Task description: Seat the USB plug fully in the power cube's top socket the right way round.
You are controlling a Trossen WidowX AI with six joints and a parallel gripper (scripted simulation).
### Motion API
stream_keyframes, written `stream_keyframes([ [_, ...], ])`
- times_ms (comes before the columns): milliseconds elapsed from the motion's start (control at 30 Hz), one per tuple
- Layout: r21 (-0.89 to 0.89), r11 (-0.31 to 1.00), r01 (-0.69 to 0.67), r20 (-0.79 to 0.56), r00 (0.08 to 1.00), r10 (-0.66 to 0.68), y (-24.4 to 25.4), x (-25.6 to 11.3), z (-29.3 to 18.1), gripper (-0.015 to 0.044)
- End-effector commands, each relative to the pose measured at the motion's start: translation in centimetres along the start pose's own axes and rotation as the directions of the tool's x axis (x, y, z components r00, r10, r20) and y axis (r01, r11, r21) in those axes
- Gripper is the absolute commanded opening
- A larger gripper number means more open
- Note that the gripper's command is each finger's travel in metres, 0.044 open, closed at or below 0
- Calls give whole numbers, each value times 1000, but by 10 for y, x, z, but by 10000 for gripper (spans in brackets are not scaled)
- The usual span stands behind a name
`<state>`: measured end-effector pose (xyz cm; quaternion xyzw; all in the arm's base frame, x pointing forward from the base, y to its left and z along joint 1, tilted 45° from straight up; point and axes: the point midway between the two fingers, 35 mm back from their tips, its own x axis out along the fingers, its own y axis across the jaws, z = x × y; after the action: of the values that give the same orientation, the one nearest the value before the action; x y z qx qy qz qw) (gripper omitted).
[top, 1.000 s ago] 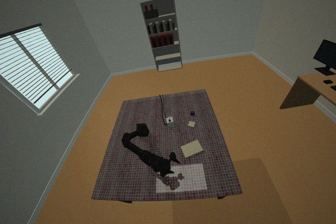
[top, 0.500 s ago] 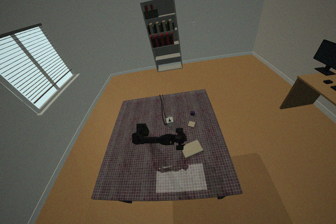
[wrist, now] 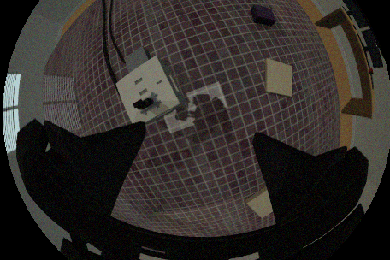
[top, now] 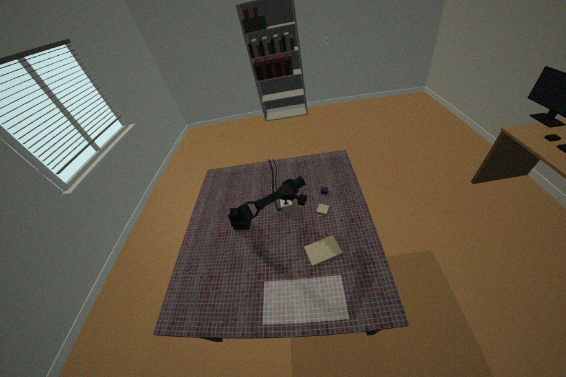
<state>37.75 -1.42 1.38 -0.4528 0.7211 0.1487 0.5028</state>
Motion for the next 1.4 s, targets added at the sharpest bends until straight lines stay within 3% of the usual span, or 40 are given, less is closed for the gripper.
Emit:
stream_keyframes([
  [0,-415,908,-56,-183,983,-24,61,12,20,440],
  [100,-516,852,-84,-233,972,-45,74,14,21,440],
  [1367,-516,853,-84,-234,971,-46,72,42,14,440],
])
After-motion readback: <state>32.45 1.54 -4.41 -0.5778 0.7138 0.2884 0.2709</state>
